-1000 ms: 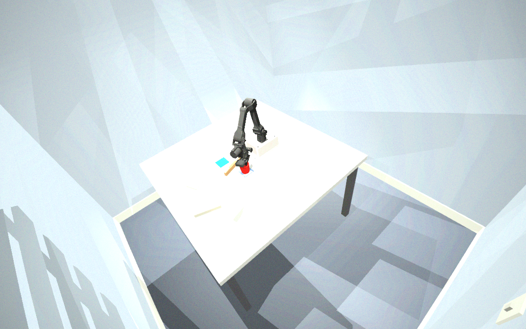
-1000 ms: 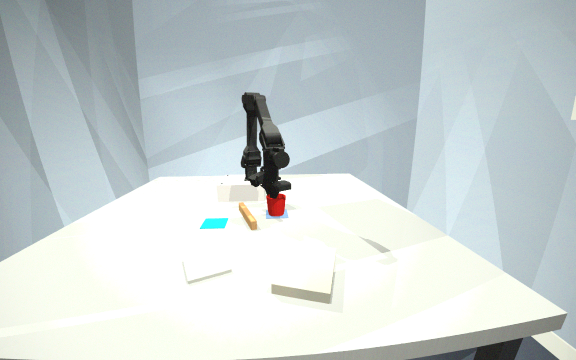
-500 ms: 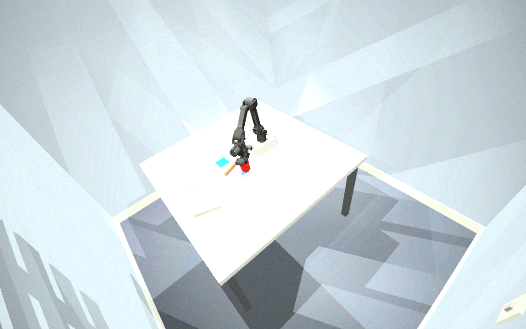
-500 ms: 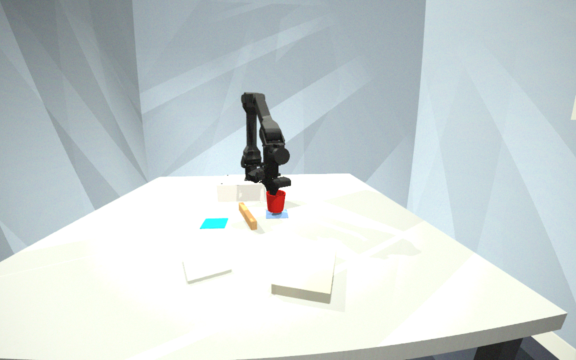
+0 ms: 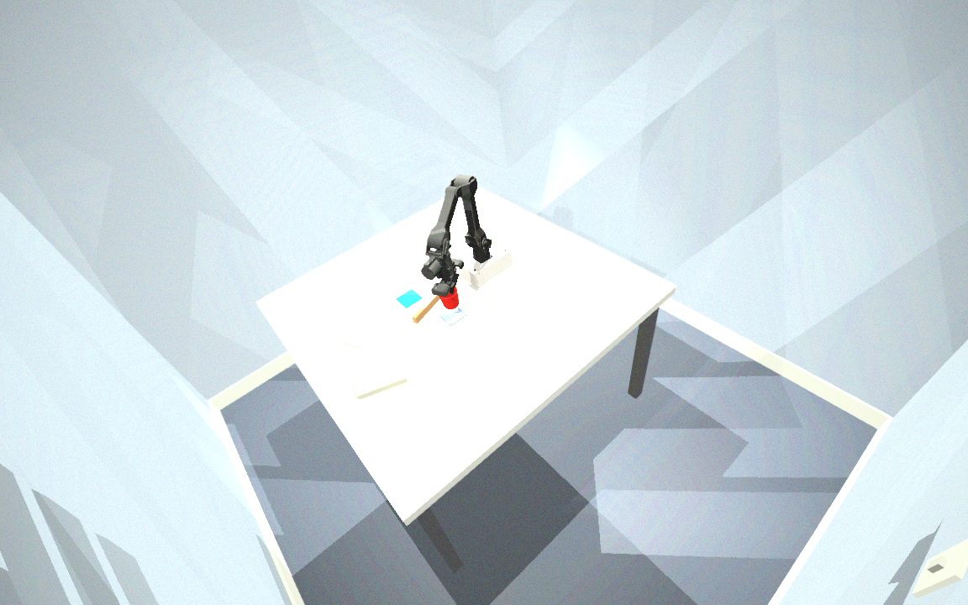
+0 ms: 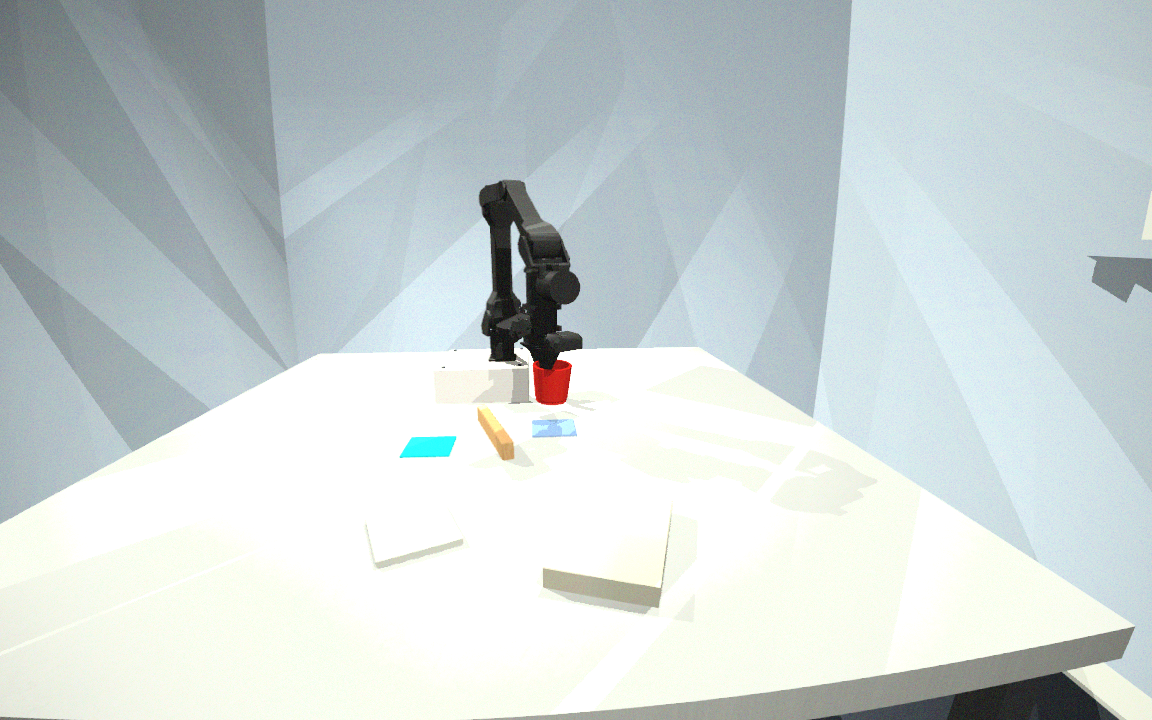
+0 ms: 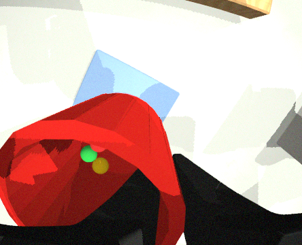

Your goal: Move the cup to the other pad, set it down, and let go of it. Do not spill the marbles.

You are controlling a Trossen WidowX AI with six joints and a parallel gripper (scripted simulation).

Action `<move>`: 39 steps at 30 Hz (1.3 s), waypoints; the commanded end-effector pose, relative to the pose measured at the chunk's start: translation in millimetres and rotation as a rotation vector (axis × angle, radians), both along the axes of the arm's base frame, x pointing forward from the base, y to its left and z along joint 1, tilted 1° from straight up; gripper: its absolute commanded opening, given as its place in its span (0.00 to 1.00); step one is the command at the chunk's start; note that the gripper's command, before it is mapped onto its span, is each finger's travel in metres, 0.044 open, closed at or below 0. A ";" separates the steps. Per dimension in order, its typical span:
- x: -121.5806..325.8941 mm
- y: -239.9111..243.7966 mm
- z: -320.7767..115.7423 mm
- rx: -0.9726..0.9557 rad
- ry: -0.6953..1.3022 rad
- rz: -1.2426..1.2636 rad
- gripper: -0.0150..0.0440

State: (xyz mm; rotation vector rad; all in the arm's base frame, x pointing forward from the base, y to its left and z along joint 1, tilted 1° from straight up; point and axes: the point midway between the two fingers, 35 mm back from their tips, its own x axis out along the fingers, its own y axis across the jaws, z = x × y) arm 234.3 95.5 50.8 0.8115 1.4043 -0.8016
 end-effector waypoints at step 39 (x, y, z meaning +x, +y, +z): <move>12.9 -34.9 1.4 -0.004 -0.009 -0.003 0.25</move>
